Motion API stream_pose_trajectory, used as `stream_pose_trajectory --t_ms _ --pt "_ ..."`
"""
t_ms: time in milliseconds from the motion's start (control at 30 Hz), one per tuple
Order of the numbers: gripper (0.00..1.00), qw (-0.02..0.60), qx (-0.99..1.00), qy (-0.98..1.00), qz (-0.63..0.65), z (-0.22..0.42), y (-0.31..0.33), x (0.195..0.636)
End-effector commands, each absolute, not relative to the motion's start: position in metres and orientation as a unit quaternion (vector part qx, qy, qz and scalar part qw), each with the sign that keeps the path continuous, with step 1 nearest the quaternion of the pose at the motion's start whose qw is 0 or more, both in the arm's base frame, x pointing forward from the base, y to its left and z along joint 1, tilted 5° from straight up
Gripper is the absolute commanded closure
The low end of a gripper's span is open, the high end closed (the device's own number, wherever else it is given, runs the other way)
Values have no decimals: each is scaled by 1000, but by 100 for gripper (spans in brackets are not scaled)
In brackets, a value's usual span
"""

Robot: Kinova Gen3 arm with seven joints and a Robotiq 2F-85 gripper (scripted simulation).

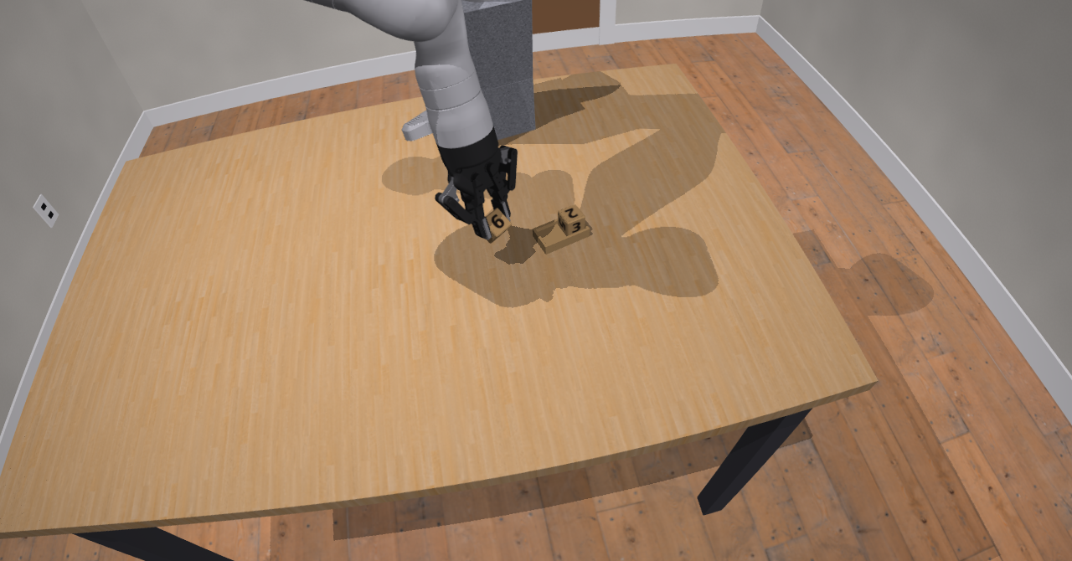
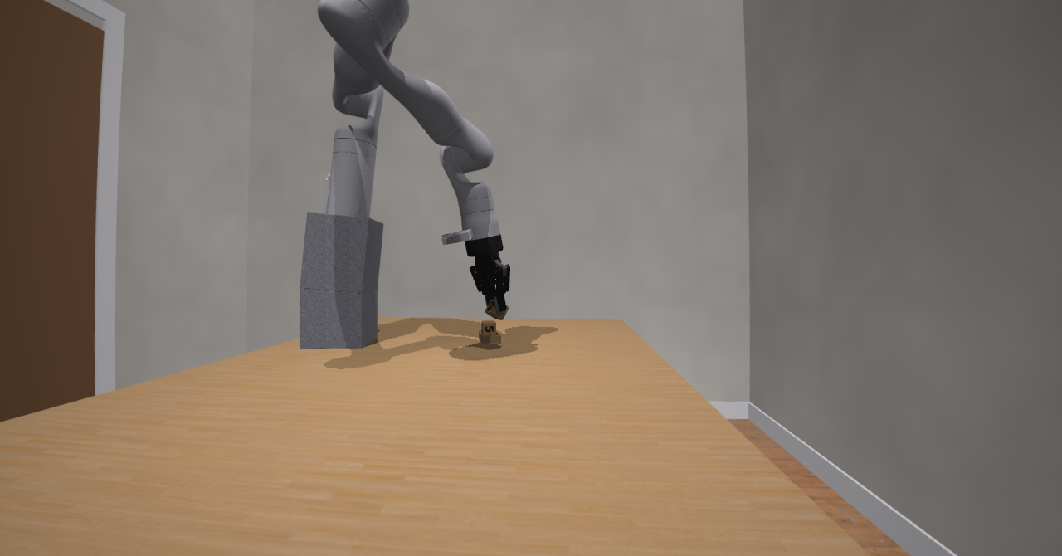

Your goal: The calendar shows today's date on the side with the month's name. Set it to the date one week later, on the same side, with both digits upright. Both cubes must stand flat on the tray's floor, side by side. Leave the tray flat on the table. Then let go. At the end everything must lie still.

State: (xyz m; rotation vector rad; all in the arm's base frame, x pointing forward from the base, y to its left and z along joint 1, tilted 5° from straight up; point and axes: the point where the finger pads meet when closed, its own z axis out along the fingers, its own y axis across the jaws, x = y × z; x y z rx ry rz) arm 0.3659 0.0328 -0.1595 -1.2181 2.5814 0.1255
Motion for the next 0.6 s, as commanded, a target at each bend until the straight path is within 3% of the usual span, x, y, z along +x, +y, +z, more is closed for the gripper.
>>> stream_pose_trajectory --t_ms 0,567 --pt "72 151 -414 896 49 -159 28 363" --pt "72 179 -412 891 65 -160 28 363"
